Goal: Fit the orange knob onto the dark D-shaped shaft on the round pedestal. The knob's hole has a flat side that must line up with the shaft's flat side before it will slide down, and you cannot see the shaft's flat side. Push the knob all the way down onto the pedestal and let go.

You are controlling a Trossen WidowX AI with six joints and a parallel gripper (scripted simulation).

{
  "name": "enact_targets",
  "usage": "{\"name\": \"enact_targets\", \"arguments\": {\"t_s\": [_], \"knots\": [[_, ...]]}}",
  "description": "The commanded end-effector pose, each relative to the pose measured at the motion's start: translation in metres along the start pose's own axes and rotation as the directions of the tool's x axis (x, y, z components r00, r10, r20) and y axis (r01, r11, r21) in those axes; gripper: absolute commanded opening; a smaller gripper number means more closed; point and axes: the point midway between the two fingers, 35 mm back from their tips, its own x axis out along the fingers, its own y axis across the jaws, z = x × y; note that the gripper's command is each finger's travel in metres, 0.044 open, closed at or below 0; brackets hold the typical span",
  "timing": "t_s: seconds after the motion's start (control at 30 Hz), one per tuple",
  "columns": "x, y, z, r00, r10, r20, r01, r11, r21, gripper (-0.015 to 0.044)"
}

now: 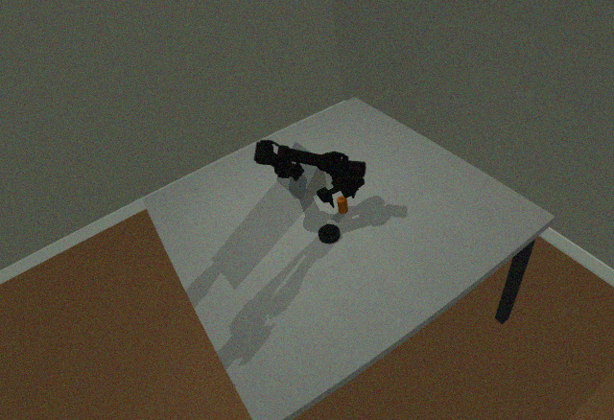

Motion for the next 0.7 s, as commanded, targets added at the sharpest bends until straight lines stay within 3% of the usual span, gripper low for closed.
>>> {"name": "enact_targets", "arguments": {"t_s": [0.0,0.6,0.67], "knots": [[0.008,-0.001,-0.001,1.000,-0.008,0.000,0.008,1.000,-0.007,0.0440],[0.034,-0.003,-0.002,1.000,-0.011,0.000,0.011,1.000,-0.007,0.0440],[0.034,-0.003,-0.002,1.000,-0.011,0.000,0.011,1.000,-0.007,0.0387]]}}
